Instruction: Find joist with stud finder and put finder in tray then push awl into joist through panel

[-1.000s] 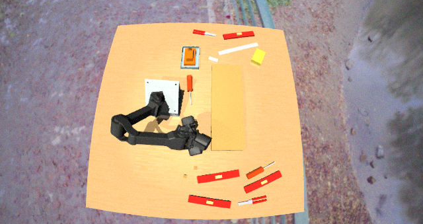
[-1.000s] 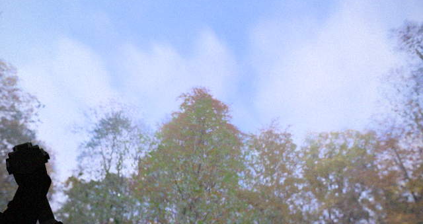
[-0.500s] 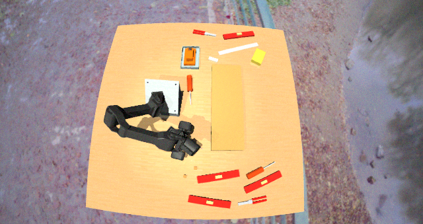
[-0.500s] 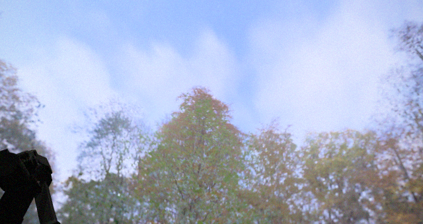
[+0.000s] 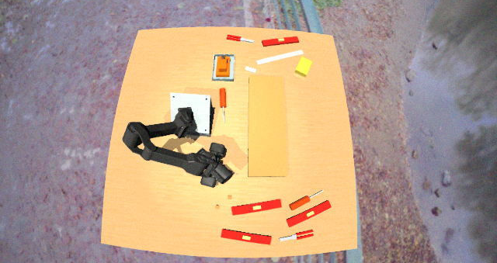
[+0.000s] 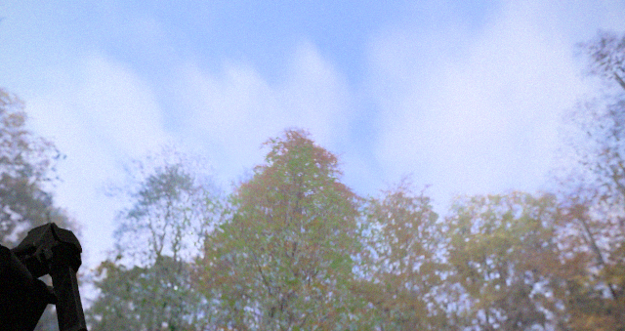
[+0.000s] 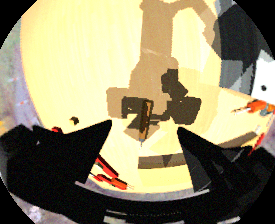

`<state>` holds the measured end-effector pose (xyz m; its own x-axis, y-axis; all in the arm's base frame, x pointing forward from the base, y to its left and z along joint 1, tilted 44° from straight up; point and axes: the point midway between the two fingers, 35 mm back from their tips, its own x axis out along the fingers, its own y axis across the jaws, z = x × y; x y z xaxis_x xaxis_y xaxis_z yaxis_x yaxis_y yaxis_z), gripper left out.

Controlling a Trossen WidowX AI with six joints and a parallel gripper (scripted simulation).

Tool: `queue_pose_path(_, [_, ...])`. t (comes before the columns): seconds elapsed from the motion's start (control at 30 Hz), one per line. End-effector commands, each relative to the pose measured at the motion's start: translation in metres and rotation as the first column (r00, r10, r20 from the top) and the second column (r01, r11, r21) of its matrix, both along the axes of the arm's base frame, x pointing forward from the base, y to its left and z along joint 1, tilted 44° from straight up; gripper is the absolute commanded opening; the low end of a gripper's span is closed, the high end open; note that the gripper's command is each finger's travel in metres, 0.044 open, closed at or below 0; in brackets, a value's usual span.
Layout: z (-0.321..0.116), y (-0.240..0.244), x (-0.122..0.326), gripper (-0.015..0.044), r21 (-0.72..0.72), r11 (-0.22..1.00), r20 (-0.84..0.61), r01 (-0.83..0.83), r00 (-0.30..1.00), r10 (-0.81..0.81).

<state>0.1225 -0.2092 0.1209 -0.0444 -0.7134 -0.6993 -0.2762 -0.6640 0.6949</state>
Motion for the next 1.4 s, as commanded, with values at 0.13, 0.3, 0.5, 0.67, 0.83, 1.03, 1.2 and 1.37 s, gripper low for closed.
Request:
queue_pose_path(0.13, [-0.006,-0.002,0.000,0.0440,0.001,1.000,0.004,-0.003,1.000,0.003])
queue_pose_path(0.3, [-0.012,-0.008,-0.001,0.0440,0.002,1.000,0.004,-0.003,1.000,0.003])
queue_pose_path(0.5, [-0.019,-0.015,-0.001,0.0440,0.002,1.000,0.004,-0.002,1.000,0.002])
queue_pose_path(0.67, [-0.025,-0.021,-0.002,0.0440,0.001,1.000,0.004,-0.002,1.000,0.002])
queue_pose_path(0.83, [-0.031,-0.026,-0.004,0.0440,0.000,1.000,0.003,-0.003,1.000,0.003])
queue_pose_path(1.03, [-0.037,-0.033,-0.006,0.0440,-0.002,1.000,0.003,-0.003,1.000,0.003])
queue_pose_path(1.2, [-0.038,-0.033,-0.006,0.0387,-0.002,1.000,0.003,-0.003,1.000,0.003])
queue_pose_path(1.37, [-0.038,-0.033,-0.006,0.0256,-0.002,1.000,0.003,-0.003,1.000,0.003])
